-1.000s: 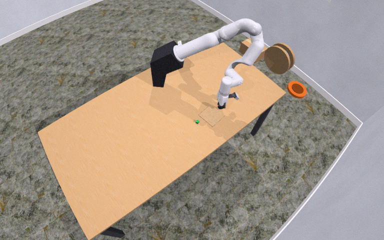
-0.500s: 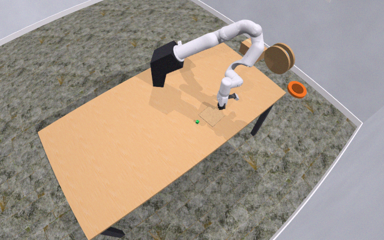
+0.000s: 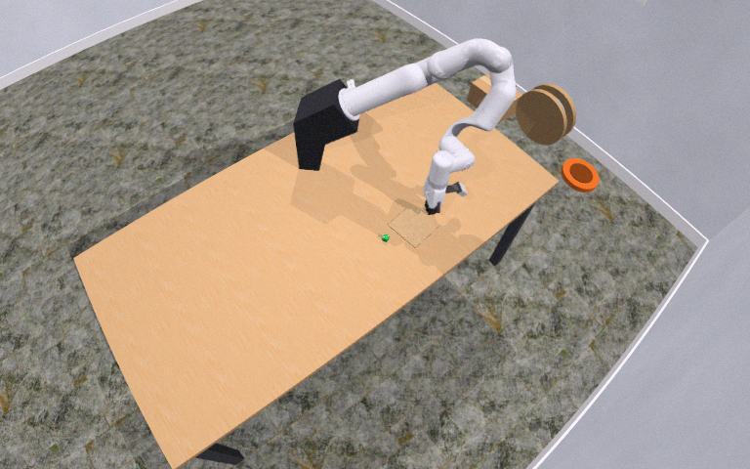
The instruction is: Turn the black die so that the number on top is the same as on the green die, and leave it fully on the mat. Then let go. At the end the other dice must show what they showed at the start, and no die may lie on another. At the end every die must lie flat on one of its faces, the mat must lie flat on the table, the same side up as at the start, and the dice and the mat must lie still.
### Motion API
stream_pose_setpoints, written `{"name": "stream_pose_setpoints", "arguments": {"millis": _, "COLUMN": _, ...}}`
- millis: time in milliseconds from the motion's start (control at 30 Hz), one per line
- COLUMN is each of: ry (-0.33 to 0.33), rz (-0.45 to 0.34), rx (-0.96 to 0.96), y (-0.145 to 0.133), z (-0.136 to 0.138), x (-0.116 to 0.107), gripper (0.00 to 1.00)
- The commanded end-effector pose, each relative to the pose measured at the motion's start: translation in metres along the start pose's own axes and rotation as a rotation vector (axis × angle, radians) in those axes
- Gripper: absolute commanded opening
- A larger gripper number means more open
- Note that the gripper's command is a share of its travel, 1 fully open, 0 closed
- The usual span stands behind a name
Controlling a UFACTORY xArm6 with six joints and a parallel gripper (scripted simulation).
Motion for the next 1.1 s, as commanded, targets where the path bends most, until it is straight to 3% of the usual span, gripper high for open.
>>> {"name": "stream_pose_setpoints", "arguments": {"millis": 0, "ry": -0.001, "rz": 0.000, "rx": 0.000, "y": 0.0001, "z": 0.0004, "x": -0.0004, "gripper": 0.36}}
{"name": "stream_pose_setpoints", "arguments": {"millis": 433, "ry": -0.001, "rz": 0.000, "rx": 0.000, "y": 0.0001, "z": 0.0004, "x": -0.0004, "gripper": 0.36}}
{"name": "stream_pose_setpoints", "arguments": {"millis": 467, "ry": -0.001, "rz": 0.000, "rx": 0.000, "y": 0.0001, "z": 0.0004, "x": -0.0004, "gripper": 0.15}}
{"name": "stream_pose_setpoints", "arguments": {"millis": 1067, "ry": -0.001, "rz": 0.000, "rx": 0.000, "y": 0.0001, "z": 0.0004, "x": -0.0004, "gripper": 0.15}}
Point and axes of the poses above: the point where the finger pads meet when closed, its own x axis out along the fingers, its own z axis across the jaws, y = z × x, the point moved 6 cm from there along -x, back along the fingers, and after that the axes turned 12 degrees about -x, right-handed, at the moved point
